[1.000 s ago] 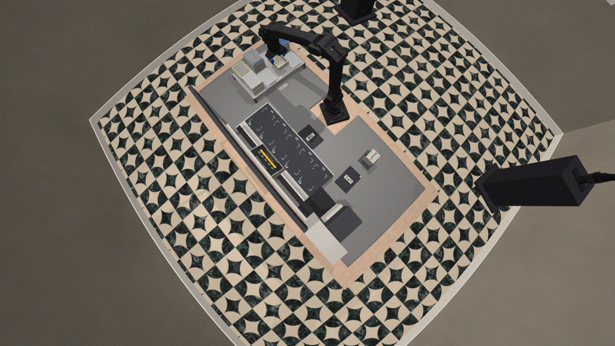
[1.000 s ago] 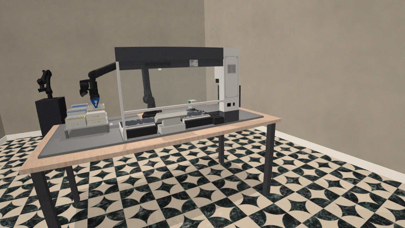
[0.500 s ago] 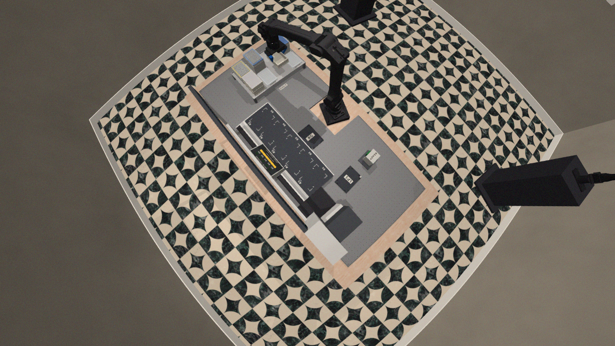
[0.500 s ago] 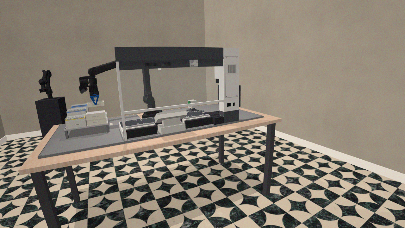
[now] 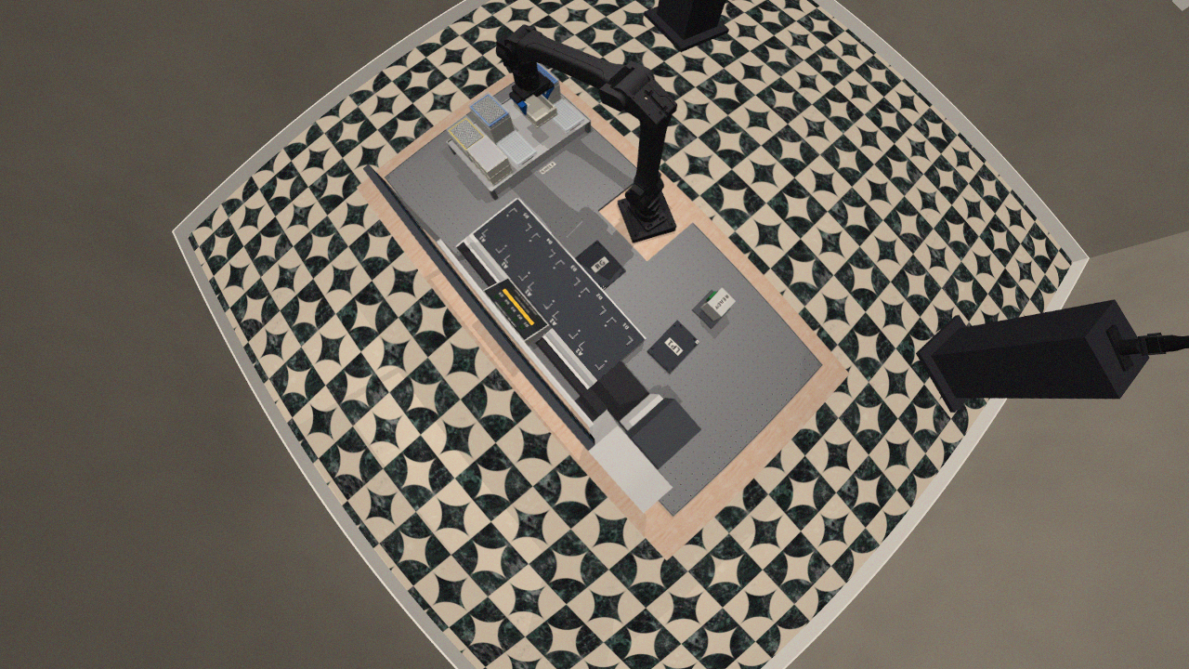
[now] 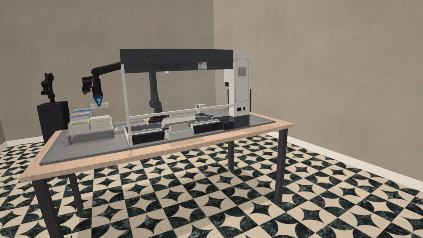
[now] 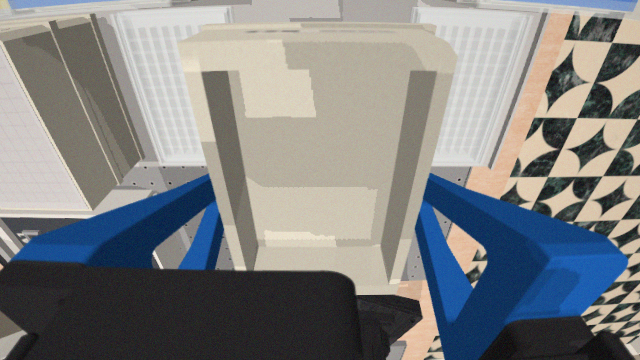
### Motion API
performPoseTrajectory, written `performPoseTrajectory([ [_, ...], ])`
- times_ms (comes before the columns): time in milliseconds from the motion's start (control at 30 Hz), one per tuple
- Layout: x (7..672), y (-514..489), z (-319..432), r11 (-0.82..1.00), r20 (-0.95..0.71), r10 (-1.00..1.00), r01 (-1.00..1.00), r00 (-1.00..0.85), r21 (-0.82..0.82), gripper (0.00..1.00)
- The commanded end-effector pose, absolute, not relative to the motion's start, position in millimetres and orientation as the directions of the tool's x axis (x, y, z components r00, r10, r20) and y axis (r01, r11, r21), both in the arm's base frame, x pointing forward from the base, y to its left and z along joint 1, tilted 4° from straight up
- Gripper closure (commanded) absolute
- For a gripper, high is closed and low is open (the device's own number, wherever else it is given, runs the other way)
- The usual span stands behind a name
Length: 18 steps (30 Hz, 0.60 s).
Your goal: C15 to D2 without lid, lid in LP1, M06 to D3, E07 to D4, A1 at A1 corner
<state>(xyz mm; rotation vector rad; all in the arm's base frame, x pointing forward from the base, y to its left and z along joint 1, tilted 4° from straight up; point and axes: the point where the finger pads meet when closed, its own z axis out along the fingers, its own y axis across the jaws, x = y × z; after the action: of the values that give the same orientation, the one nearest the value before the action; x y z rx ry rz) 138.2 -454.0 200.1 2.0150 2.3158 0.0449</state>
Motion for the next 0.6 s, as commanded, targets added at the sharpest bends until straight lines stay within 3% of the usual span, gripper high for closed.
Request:
performPoseTrajectory([
  [0, 133.4, -466.8, 239.1, 0.137, -0.114, 0.985, 0.987, -0.128, 0.081, 1.0],
  [33, 130.8, -457.0, 216.0, 0.131, -0.055, 0.99, 0.989, -0.127, 0.074, 1.0],
  [567, 131.2, -464.0, 258.4, 0.136, -0.105, 0.986, 0.988, -0.127, 0.079, 1.0],
])
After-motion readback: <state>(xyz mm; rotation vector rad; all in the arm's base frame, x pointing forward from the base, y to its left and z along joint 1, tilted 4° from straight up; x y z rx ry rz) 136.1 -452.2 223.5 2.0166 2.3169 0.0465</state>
